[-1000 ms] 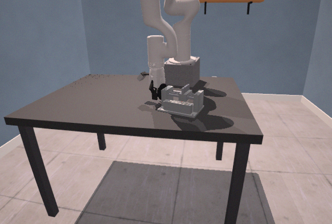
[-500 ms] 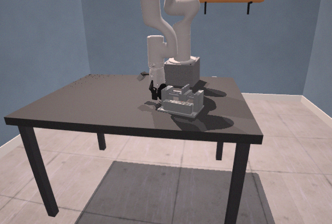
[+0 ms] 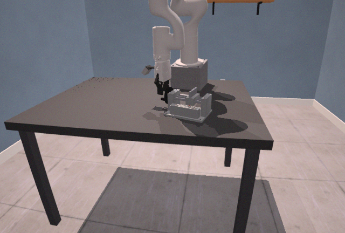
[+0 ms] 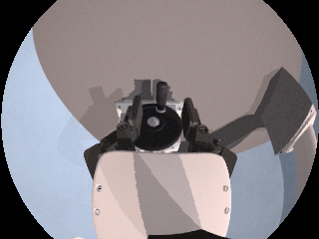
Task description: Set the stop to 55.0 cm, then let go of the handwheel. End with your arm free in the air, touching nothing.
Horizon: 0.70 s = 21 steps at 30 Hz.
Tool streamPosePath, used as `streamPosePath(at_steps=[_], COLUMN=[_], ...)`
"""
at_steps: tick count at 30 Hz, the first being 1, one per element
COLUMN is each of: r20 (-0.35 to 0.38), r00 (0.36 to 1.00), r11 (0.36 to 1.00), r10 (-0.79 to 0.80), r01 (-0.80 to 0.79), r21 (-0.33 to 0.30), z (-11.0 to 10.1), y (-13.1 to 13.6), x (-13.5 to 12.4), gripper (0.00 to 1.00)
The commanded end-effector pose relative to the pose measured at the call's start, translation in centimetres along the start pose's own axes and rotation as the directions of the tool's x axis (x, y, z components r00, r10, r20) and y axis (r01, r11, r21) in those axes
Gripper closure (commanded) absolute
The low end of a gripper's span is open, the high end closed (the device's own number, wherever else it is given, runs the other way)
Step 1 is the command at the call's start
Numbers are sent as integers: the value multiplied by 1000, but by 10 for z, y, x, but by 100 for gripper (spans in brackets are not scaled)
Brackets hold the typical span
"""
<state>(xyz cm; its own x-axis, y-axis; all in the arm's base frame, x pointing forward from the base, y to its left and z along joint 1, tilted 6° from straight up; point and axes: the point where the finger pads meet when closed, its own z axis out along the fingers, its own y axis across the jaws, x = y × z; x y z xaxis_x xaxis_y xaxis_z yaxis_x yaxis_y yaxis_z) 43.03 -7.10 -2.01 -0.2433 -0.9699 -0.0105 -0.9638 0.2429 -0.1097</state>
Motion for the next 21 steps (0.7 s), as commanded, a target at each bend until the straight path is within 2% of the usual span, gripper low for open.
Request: streamPosePath(at_steps=[1, 21], r20=[0, 0], r00=[1000, 1000], r11=[1000, 1000], r10=[0, 0], r01=[0, 0], r21=[1, 1], z=[-47, -55], y=[0, 0], x=[0, 0], gripper=[43, 43])
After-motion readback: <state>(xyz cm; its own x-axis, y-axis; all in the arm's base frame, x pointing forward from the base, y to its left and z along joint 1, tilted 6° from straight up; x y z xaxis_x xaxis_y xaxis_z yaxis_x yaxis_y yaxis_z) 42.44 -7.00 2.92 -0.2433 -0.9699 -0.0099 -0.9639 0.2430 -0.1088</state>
